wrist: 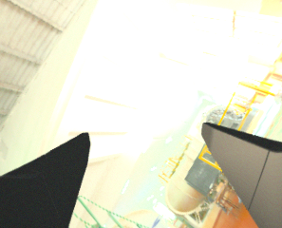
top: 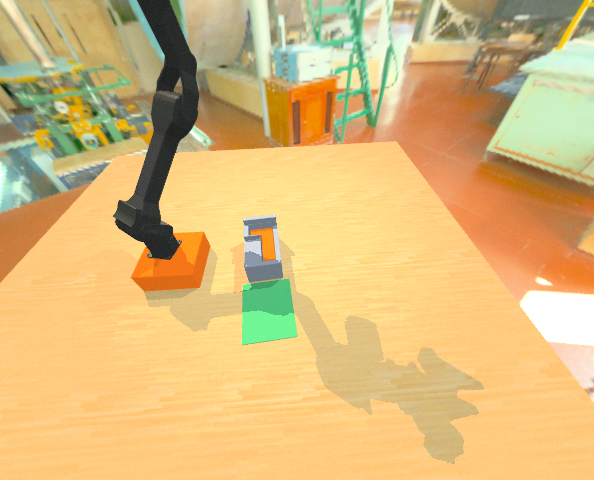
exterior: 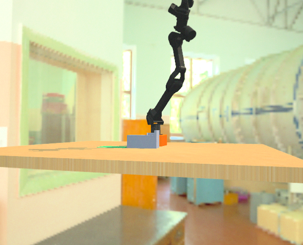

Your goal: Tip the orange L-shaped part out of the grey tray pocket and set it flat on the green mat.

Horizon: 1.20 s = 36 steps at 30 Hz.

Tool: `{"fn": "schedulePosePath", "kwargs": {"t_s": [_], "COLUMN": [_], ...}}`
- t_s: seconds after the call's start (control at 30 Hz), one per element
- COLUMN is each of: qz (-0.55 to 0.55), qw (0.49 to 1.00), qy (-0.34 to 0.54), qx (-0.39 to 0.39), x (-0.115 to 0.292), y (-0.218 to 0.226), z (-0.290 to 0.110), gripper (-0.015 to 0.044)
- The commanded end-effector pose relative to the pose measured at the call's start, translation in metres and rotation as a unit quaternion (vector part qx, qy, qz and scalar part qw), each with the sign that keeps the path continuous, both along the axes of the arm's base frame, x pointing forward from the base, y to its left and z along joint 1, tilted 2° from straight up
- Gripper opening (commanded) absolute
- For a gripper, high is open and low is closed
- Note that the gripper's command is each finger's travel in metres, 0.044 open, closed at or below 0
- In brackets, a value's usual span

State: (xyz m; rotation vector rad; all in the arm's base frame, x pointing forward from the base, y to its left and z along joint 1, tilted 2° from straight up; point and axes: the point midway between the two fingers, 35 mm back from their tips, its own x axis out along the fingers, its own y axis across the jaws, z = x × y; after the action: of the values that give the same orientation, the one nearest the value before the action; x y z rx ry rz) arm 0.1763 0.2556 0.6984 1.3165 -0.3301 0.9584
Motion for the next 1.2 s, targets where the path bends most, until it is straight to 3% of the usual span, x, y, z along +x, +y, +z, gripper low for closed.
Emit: {"fn": "schedulePosePath", "kwargs": {"t_s": [0.0, 0.23, 0.43, 0.6, 0.8, 0.93, 1.0, 1.07, 1.17], "qz": [0.007, 0.182, 0.345, 0.478, 0.599, 0.623, 0.642, 0.658, 0.652], "qw": [1.000, 0.966, 0.876, 0.740, 0.527, 0.458, 0.381, 0.270, 0.200], "qy": [-0.001, -0.026, -0.026, -0.017, -0.011, 0.002, 0.003, 0.001, 0.004], "qx": [0.008, 0.181, 0.336, 0.472, 0.602, 0.634, 0.666, 0.703, 0.731], "x": [-0.004, -0.081, -0.125, -0.133, -0.107, -0.087, -0.068, -0.037, -0.008], "y": [-0.002, -0.062, -0.138, -0.224, -0.317, -0.340, -0.362, -0.386, -0.400], "z": [0.002, 0.041, 0.059, 0.059, 0.037, 0.026, 0.011, -0.012, -0.034], "gripper": [0.0374, 0.0190, 0.0180, 0.0180, 0.0180, 0.0180, 0.0180, 0.0180, 0.0180]}}
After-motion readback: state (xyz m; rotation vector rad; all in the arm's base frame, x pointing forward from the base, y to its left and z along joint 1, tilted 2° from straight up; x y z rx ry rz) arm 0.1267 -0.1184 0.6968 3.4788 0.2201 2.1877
